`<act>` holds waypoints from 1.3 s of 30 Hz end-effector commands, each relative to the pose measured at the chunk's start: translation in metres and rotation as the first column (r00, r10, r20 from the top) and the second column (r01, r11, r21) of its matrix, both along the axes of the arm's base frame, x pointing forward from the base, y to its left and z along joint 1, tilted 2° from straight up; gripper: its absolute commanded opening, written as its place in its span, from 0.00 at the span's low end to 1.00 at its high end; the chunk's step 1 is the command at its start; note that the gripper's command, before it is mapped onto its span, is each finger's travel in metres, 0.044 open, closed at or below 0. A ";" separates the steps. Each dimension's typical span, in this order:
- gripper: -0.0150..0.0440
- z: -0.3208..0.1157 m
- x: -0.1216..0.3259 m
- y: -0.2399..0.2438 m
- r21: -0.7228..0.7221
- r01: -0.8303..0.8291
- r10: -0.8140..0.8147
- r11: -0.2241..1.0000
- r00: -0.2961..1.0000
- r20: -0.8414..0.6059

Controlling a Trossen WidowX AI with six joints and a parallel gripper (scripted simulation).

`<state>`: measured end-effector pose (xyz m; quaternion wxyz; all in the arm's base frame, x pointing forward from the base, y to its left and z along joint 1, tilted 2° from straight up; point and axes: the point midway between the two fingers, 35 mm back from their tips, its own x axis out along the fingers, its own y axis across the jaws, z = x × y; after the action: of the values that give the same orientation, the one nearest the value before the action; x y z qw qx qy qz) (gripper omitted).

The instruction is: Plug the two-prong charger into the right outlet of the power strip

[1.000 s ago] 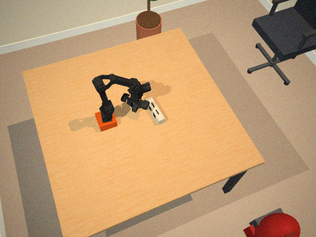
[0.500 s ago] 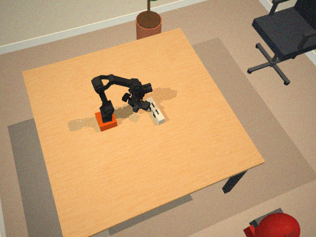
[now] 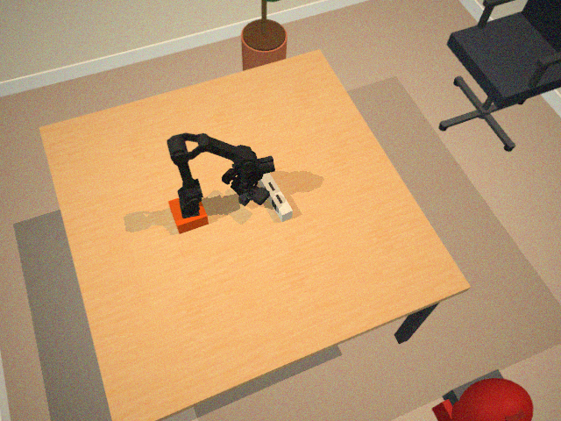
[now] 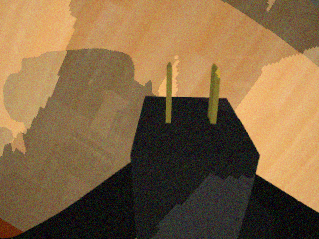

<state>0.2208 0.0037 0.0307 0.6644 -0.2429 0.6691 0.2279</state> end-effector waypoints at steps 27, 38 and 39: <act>0.25 -0.028 0.006 -0.050 0.011 0.364 -0.364 0.931 0.931 -0.017; 0.25 -0.030 0.013 -0.056 0.012 0.403 -0.403 0.915 0.915 -0.017; 0.25 -0.030 0.014 -0.056 0.012 0.405 -0.404 0.914 0.914 -0.017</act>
<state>0.2310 -0.0519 0.0030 0.6953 -0.0999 0.7054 0.0952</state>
